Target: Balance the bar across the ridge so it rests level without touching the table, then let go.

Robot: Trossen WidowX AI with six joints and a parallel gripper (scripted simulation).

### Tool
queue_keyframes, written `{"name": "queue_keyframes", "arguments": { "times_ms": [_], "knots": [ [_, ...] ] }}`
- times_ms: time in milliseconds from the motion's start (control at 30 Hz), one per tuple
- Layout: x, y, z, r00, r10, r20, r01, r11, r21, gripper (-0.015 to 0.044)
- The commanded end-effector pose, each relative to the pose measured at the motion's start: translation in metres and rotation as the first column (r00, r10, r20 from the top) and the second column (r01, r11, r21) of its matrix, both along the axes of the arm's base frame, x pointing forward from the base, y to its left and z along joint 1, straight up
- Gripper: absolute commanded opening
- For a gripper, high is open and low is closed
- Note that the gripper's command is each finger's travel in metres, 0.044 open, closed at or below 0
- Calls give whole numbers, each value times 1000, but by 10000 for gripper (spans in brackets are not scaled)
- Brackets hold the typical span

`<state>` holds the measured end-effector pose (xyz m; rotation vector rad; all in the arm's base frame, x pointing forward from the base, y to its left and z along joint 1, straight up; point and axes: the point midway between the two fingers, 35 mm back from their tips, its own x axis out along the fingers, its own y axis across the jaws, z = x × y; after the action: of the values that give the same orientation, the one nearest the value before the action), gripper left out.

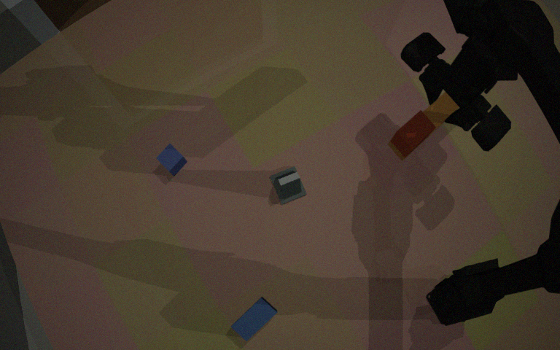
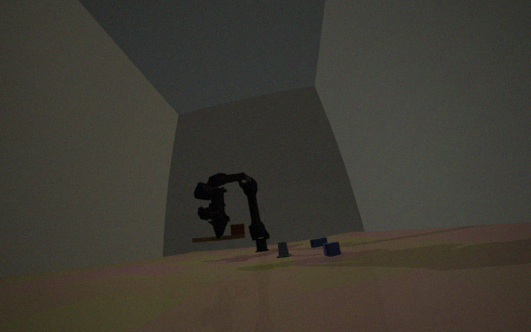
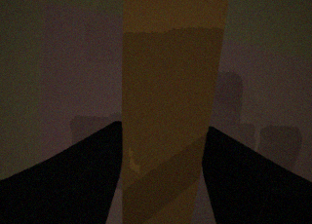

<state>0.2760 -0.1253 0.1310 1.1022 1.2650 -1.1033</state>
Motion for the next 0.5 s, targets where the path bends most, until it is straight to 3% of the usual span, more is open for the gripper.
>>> {"name": "queue_keyframes", "arguments": {
  "times_ms": [0, 167, 467],
  "knots": [
    [0, 0, 17, 1000, 3, 25, -3, 1000, -8, 0],
    [1, 2, 17, 1000, 17, 25, -17, 1000, -8, 0],
    [17, 31, 18, 980, 197, 24, -197, 980, -11, 0]
  ]
}}
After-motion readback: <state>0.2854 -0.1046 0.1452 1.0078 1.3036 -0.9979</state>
